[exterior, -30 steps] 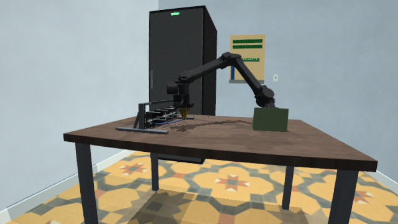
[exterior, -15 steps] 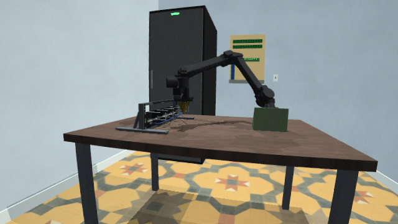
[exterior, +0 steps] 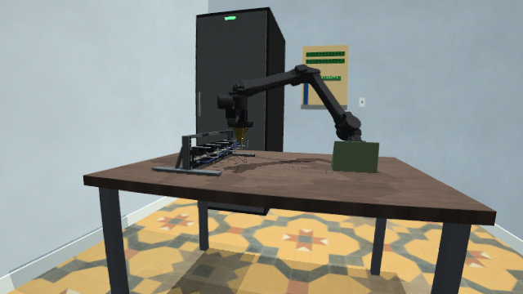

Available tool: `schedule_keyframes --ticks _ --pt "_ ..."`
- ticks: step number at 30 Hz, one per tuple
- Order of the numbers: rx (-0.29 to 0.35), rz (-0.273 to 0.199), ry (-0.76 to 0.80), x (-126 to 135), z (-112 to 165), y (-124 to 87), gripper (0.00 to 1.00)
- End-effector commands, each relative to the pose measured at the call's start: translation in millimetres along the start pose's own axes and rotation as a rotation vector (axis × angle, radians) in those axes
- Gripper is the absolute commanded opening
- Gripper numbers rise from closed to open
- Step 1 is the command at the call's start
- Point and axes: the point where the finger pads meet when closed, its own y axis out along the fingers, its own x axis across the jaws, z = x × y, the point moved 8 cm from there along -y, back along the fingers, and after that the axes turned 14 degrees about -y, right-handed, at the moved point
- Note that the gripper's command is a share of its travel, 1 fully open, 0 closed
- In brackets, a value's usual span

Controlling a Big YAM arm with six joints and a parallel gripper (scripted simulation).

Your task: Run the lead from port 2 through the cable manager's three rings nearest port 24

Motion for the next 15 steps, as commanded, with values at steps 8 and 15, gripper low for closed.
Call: schedule_keyframes --ticks 8,15 --pt "-0.007 0.056 0.009 -4 8 -47 0.00" --pt "-0.009 0.067 -0.003 -14 11 -52 0.00"
